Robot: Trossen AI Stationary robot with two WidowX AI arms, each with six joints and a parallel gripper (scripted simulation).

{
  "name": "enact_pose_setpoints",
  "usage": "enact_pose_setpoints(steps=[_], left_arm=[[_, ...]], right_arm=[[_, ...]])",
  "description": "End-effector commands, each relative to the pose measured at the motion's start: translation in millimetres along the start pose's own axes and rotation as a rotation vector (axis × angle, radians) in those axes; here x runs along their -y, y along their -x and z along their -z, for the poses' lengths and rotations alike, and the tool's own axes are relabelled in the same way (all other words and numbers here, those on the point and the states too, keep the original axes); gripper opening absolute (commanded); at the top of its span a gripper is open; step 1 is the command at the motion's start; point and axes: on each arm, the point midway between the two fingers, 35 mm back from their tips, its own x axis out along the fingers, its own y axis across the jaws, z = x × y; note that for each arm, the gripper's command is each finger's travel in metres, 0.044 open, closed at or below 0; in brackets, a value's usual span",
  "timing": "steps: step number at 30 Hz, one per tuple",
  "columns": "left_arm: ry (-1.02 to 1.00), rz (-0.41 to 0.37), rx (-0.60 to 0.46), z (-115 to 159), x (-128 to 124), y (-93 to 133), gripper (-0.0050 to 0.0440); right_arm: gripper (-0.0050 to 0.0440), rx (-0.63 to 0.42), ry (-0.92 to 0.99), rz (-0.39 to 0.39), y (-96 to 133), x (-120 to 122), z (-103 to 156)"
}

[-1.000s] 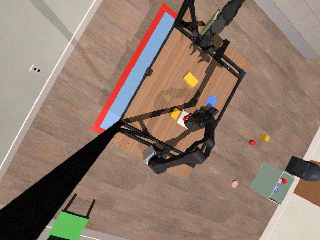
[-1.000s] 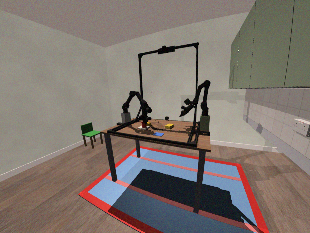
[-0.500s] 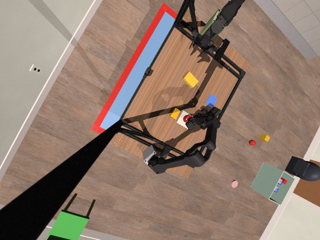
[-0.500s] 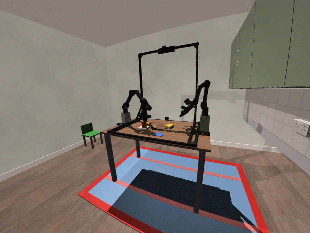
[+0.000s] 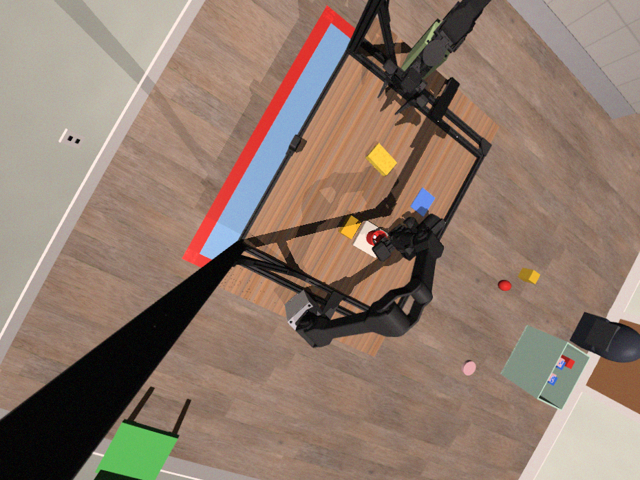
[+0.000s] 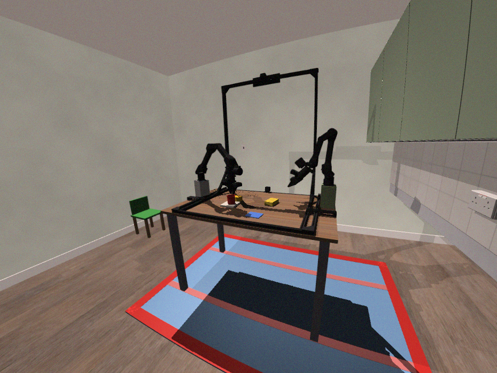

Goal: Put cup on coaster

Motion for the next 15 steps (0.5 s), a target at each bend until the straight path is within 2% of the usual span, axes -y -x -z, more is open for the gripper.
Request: enact_pose_setpoints(steps=[1, 2, 4, 8, 11, 15], left_arm=[[-0.004, 0.000, 0.003, -0.6, -0.1, 0.1, 0.0400], [-0.004, 0.000, 0.003, -0.6, -0.1, 0.1, 0.0400], [-0.004, 0.000, 0.003, -0.6, -0.1, 0.1, 0.0400], [-0.004, 0.000, 0.003, -0.6, -0.1, 0.1, 0.0400], [-0.004, 0.000, 0.003, -0.6, -0.1, 0.1, 0.0400], [-0.004, 0.000, 0.003, -0.6, -0.1, 0.1, 0.0400]], right_arm=[[0.0235, 0.000, 0.000, 0.001, -0.4, 0.1, -0.1], [0.0259, 0.000, 0.000, 0.001, -0.4, 0.1, -0.1], [0.0259, 0.000, 0.000, 0.001, -0.4, 0.1, -0.1], [0.0355, 0.000, 0.000, 0.001, 3.3, -0.2, 0.0], [0.0427, 0.001, 0.000, -0.001, 18.5, -0.7, 0.1], [0.0440, 0.002, 0.000, -0.004, 43.3, 2.8, 0.1]])
